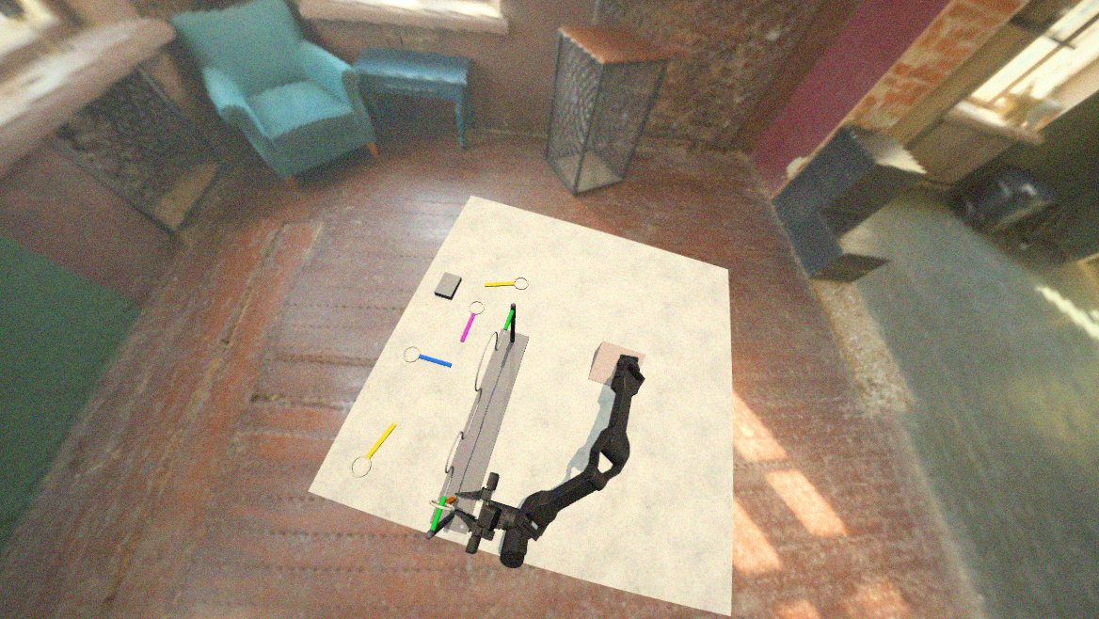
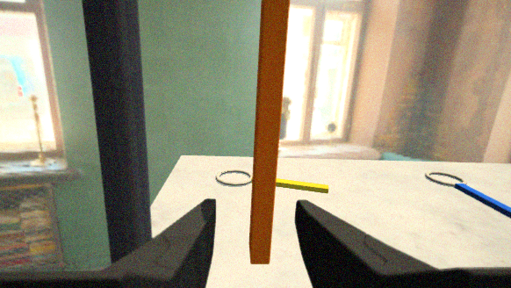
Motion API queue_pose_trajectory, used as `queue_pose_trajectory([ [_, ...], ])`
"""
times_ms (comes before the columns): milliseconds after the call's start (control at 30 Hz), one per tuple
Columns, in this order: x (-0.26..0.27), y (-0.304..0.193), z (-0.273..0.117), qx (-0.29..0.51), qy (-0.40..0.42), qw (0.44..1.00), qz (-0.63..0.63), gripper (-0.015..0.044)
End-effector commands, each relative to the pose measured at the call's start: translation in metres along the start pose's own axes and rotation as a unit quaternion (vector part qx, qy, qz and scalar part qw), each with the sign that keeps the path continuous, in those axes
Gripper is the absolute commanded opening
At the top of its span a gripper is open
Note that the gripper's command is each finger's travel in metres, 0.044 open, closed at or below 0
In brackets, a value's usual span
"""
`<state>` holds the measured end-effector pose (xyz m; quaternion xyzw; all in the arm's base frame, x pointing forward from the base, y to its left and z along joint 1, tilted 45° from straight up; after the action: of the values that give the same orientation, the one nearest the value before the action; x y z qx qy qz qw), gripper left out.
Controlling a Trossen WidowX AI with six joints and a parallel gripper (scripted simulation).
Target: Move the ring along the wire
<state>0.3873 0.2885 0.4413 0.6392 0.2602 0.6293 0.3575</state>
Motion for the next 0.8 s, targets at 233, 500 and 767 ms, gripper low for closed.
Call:
queue_pose_trajectory([
  [233,0.0,-0.002,0.018,0.001,0.001,1.0,0.001,0.016],
  [500,-0.001,-0.001,0.031,0.001,0.001,1.0,0.001,0.016],
  [767,-0.002,-0.001,0.038,0.001,0.001,1.0,0.001,0.016],
])
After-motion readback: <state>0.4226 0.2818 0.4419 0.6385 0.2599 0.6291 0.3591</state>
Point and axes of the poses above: the point midway between the two fingers, 35 mm back from their tips, its own z axis out along the fingers, its own x axis across the jaws, y = z × x, the point moved 2 cm from there along -z, back along the fingers, and after that the axes turned 9 degrees about -z, right-handed, at the moved point
